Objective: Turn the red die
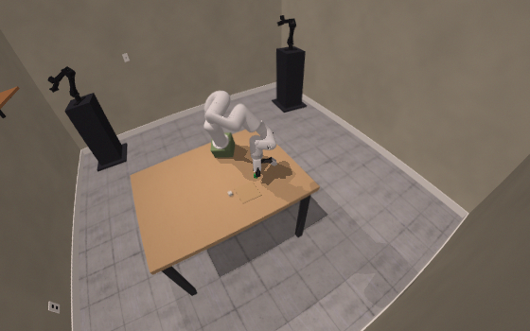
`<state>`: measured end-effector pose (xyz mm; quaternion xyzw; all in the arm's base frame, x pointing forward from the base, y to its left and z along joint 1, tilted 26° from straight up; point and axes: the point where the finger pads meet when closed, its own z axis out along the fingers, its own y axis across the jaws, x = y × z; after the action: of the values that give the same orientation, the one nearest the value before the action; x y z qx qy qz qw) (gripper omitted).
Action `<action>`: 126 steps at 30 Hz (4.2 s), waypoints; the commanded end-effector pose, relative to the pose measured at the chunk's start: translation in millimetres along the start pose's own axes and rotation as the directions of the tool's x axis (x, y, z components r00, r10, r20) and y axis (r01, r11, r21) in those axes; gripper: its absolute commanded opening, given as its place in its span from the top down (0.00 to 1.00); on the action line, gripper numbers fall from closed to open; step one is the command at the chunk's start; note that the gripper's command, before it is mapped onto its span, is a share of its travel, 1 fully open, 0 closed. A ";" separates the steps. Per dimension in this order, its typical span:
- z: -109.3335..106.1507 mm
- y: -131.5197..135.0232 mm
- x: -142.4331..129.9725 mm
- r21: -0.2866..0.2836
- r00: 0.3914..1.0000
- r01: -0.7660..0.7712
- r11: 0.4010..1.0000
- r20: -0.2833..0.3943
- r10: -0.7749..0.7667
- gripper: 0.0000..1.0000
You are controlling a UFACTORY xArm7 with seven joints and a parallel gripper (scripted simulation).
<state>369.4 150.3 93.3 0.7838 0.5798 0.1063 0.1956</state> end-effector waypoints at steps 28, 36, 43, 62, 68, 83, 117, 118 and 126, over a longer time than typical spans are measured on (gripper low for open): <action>-1.8 30.6 -37.0 -0.006 0.541 0.841 0.541 -0.015 -0.841 0.79; -2.6 40.4 -52.0 -0.011 0.224 0.975 0.224 -0.011 -0.975 0.79; -3.5 47.2 -63.2 -0.012 -0.023 1.000 -0.023 -0.005 -1.000 0.79; -5.3 57.4 -81.1 -0.007 -0.400 0.916 -0.400 0.006 -0.916 0.79; -5.3 57.5 -81.3 -0.007 -0.404 0.915 -0.404 0.006 -0.915 0.79; 1.4 57.6 -81.2 -0.007 -0.404 0.915 -0.404 0.005 -0.915 0.79; 90.4 58.2 -80.5 -0.007 -0.404 0.915 -0.404 0.005 -0.915 0.79; 90.4 58.2 -80.5 -0.007 -0.404 0.915 -0.404 0.005 -0.915 0.79; 90.4 58.2 -80.5 -0.007 -0.404 0.915 -0.404 0.005 -0.915 0.79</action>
<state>430.3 41.9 40.9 -0.0584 0.9732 -0.1024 0.1972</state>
